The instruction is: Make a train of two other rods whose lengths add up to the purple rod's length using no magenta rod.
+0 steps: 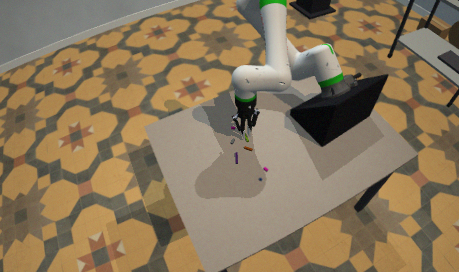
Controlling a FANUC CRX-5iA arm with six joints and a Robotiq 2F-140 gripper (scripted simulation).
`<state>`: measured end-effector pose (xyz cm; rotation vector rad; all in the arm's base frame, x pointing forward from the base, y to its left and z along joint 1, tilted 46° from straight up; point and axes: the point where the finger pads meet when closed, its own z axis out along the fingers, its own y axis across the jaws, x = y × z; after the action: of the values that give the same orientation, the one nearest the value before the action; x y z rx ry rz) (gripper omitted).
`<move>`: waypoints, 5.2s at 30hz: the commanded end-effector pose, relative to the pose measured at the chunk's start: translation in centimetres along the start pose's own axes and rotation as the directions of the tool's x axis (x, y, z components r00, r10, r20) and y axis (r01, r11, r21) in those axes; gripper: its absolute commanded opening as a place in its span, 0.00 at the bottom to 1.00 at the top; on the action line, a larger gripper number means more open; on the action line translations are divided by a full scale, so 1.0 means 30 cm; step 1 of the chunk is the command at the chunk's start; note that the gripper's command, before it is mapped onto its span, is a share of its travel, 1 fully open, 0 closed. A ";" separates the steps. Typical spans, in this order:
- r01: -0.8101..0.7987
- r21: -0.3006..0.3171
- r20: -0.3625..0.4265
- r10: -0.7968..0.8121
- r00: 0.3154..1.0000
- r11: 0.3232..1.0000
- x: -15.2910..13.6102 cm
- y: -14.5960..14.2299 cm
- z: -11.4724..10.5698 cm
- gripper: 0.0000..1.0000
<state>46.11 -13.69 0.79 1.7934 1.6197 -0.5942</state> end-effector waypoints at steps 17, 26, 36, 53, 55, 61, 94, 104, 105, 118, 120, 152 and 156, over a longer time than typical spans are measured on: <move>0.000 0.000 0.000 0.000 1.000 1.000 0.000 0.000 0.028 0.15; 0.000 0.000 0.000 0.000 1.000 1.000 0.000 0.000 0.049 0.15; 0.000 0.000 0.000 0.000 1.000 1.000 0.000 0.000 0.056 0.15; 0.000 0.000 0.000 0.000 1.000 1.000 0.000 0.000 0.056 0.15; 0.000 0.000 0.000 0.000 1.000 1.000 0.000 0.000 0.056 0.15; 0.000 0.000 0.000 0.000 1.000 1.000 0.000 0.000 0.056 0.15; 0.000 0.000 0.000 0.000 1.000 1.000 0.000 0.000 0.056 0.03; 0.000 0.000 0.000 0.000 1.000 1.000 0.000 0.000 0.054 0.03; 0.000 0.000 0.000 0.000 1.000 1.000 0.000 0.000 0.051 0.03; 0.000 0.000 0.000 0.000 1.000 1.000 0.000 0.000 -0.153 0.03; 0.000 0.000 0.000 0.000 1.000 1.000 0.000 0.000 -0.201 0.03; -0.373 0.002 -0.004 0.373 0.928 0.928 0.348 0.121 -0.312 0.03; -0.461 0.002 -0.004 0.461 0.887 0.887 0.443 0.140 -0.313 0.03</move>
<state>49.92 -0.19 0.82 2.0290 1.2629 -0.4158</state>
